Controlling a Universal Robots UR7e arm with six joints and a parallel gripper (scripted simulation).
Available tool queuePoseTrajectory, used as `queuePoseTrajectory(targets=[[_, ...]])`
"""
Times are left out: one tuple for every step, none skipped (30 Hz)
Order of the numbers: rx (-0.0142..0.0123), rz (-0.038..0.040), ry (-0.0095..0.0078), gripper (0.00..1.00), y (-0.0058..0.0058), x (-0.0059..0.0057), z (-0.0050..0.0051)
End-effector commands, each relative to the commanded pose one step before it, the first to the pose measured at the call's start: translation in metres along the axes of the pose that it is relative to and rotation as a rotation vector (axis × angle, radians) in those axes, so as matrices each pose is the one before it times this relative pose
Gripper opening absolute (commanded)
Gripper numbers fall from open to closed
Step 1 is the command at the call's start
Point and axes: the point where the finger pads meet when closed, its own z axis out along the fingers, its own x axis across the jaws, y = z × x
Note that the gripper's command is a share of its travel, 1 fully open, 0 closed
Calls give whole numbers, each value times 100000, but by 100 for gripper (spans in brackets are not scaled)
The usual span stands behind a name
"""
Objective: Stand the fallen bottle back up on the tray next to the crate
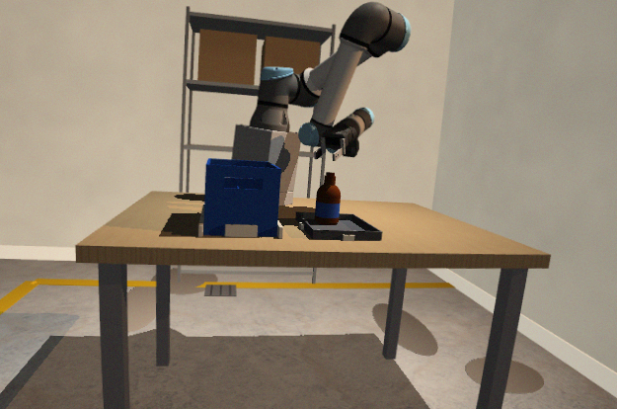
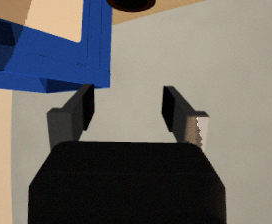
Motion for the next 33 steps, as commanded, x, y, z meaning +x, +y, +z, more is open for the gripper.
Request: queuePoseTrajectory(targets=[[-6, 106, -29, 100, 903, 19, -326], [0, 0, 0, 100, 161, -1, -59], [0, 0, 0, 100, 152, 0, -55], [0, 0, 0, 100, 144, 0, -52], [0, 0, 0, 100, 135, -1, -49], [0, 0, 0, 100, 126, 0, -46], [0, 0, 0, 100, 117, 1, -42], [0, 0, 0, 100, 109, 0, -39], [0, 0, 0, 100, 0, 0, 0], [0, 0, 0, 100, 0, 0, 0], [0, 0, 0, 100, 100, 0, -36], [0, 0, 0, 100, 91, -1, -33], [0, 0, 0, 100, 82, 0, -30], [0, 0, 0, 100, 73, 0, -26], [0, 0, 0, 100, 65, 0, -23], [0, 0, 0, 100, 56, 0, -21], [0, 0, 0, 100, 48, 0, -18], [0, 0, 0, 100, 41, 0, -15], [0, 0, 0, 100, 34, 0, -12], [0, 0, 0, 100, 27, 0, -10], [0, 0, 0, 100, 21, 0, -8], [0, 0, 0, 100, 15, 0, -6], [0, 0, 0, 100, 11, 0, -4], [0, 0, 0, 100, 7, 0, -2], [0, 0, 0, 100, 4, 0, -1], [0, 0, 0, 100, 0, 0, 0], [0, 0, 0, 100, 0, 0, 0], [0, 0, 0, 100, 1, 0, 0], [0, 0, 0, 100, 0, 0, 0], [0, 0, 0, 0, 0, 0, 0], [0, 0, 0, 0, 0, 0, 0], [0, 0, 0, 0, 0, 0, 0], [0, 0, 0, 0, 0, 0, 0]])
